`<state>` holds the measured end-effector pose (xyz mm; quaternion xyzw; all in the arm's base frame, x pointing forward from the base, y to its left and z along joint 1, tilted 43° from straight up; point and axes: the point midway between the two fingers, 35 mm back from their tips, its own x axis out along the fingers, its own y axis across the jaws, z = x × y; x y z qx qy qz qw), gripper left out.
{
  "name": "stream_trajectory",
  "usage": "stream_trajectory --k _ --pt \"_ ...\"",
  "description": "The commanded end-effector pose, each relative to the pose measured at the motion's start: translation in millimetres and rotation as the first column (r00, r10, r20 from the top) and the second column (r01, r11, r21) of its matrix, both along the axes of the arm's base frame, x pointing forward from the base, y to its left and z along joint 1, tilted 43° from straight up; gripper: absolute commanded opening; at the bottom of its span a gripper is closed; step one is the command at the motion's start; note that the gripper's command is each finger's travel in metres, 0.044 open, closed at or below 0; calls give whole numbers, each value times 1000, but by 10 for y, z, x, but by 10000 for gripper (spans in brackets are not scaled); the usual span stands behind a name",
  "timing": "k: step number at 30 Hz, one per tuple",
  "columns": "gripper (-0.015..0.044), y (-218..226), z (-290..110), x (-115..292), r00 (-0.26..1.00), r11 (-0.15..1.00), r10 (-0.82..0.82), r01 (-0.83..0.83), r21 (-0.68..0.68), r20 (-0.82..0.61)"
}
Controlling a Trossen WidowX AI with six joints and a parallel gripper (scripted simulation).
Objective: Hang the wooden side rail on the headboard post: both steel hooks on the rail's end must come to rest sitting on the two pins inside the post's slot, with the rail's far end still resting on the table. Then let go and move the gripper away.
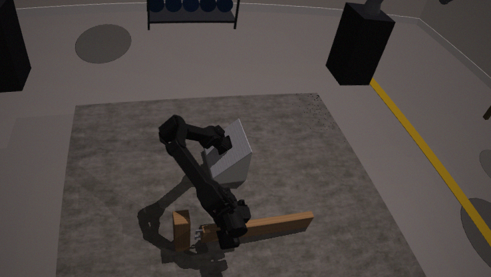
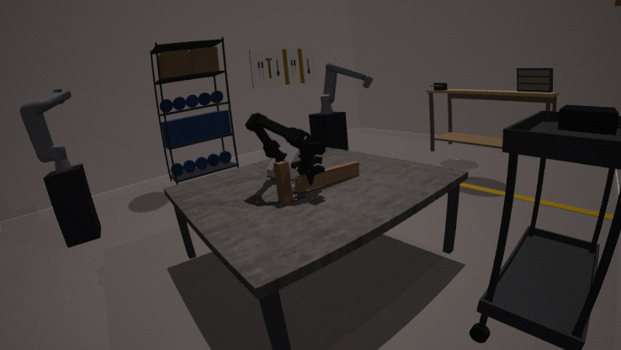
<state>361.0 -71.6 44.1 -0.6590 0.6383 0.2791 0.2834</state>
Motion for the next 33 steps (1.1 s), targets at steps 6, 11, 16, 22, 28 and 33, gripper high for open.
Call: stream_trajectory --k 6,11,16,22,28,33 --pt "0 14 53 21 1000 1000 11 -11 1 11" --pt "0 13 60 15 1000 1000 11 -11 1 11" --pt "0 6 61 9 1000 1000 11 -11 1 11" --pt "0 -3 61 9 1000 1000 11 -11 1 11" --pt "0 -6 68 14 1000 1000 11 -11 1 11" --pt "0 -7 75 19 1000 1000 11 -11 1 11"
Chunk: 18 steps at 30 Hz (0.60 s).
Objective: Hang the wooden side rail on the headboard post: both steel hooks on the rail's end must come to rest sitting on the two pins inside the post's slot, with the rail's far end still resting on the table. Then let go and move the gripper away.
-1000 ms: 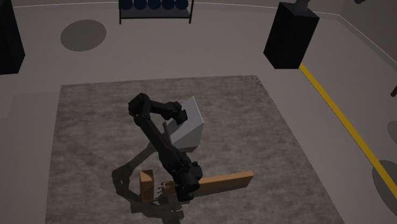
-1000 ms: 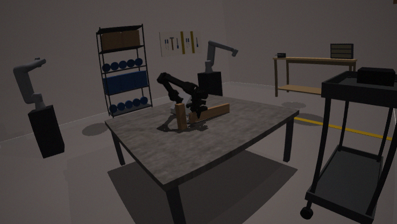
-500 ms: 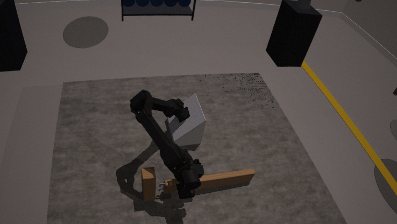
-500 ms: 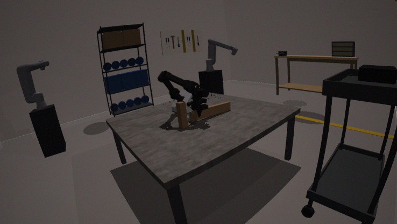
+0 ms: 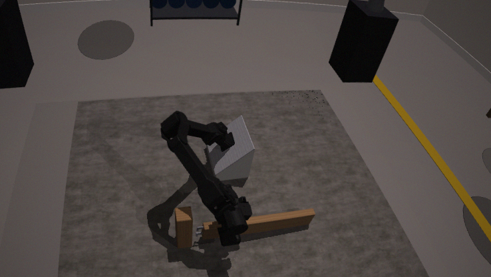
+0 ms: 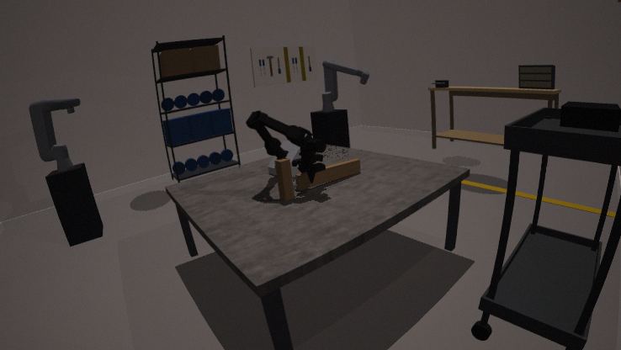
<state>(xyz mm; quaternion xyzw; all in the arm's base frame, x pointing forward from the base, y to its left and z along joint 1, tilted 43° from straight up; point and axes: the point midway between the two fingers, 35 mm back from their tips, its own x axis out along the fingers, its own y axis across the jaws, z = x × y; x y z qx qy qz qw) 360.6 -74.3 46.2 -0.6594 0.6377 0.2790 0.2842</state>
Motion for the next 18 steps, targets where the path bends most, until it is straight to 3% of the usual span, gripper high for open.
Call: stream_trajectory --k 1,18 --pt "0 20 56 24 1000 1000 11 -11 0 9" --pt "0 10 73 32 1000 1000 11 -11 0 9"
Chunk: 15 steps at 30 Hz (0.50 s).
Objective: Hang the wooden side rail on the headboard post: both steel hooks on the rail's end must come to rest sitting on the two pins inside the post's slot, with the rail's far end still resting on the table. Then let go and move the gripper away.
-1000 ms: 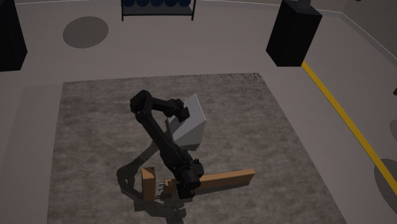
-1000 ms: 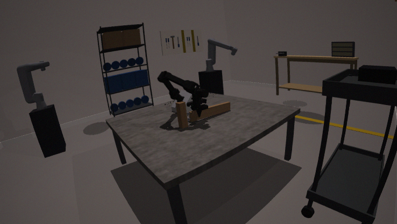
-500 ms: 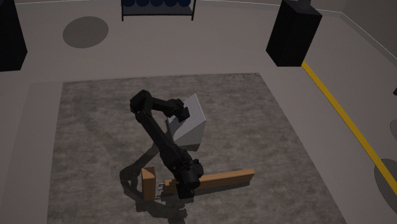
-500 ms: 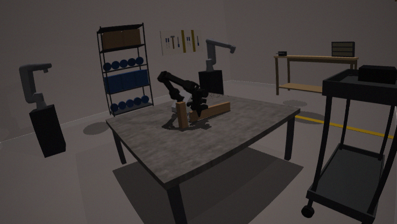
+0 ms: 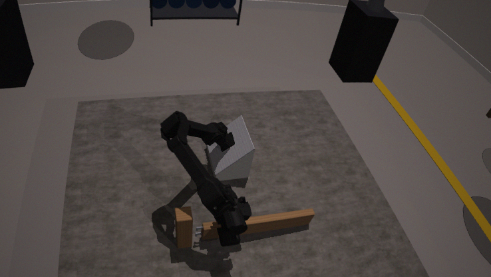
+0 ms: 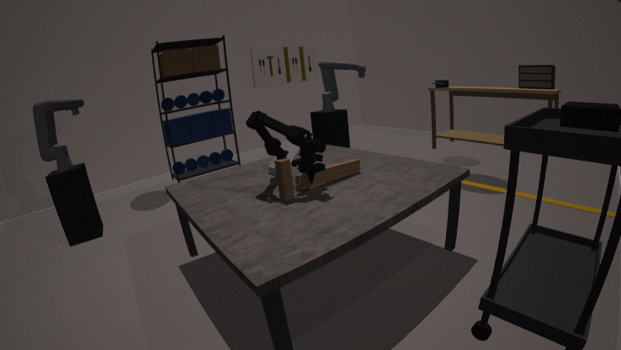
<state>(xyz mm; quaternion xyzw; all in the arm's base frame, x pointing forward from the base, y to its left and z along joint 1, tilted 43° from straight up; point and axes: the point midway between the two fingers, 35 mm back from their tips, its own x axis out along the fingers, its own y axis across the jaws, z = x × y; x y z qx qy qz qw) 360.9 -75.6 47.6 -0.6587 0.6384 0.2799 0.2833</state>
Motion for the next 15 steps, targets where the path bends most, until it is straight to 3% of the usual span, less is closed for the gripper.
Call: stream_trajectory --k 1,15 --pt "0 22 60 27 1000 1000 11 -11 0 12" --pt "0 10 68 13 1000 1000 11 -11 0 12"
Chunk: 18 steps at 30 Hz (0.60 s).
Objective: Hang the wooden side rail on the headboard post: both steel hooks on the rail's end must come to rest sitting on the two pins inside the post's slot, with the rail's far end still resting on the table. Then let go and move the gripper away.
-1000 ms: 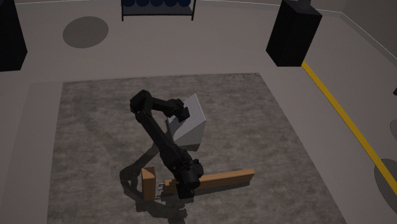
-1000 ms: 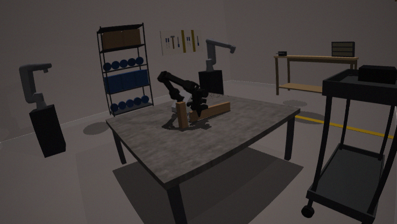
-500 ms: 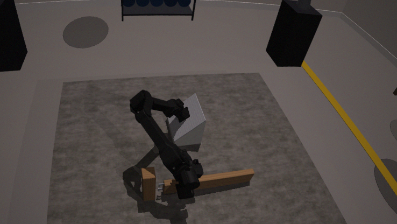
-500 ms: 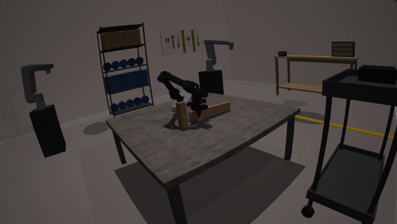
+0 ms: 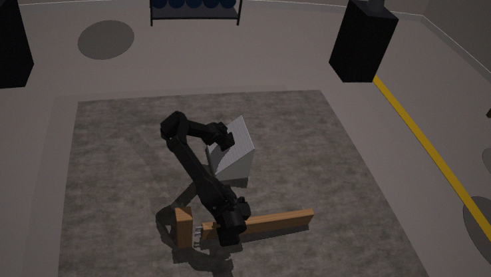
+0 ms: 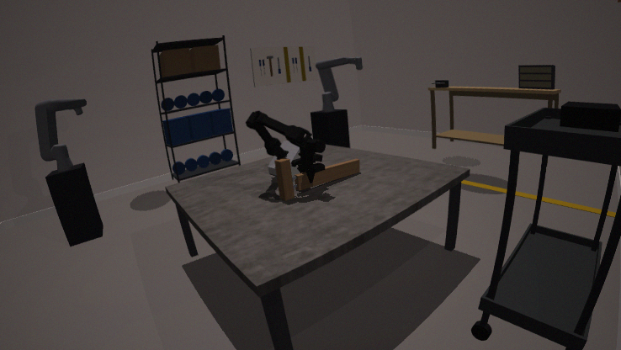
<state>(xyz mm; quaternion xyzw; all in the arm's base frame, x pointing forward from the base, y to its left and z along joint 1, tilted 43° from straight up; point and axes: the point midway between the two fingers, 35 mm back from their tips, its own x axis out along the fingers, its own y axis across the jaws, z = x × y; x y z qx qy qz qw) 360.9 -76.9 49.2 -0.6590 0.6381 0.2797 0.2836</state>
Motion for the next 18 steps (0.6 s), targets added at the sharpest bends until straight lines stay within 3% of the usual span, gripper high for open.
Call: stream_trajectory --k 1,18 --pt "0 20 53 13 1000 1000 11 -11 -1 11" --pt "0 -1 57 8 1000 1000 11 -11 -1 11"
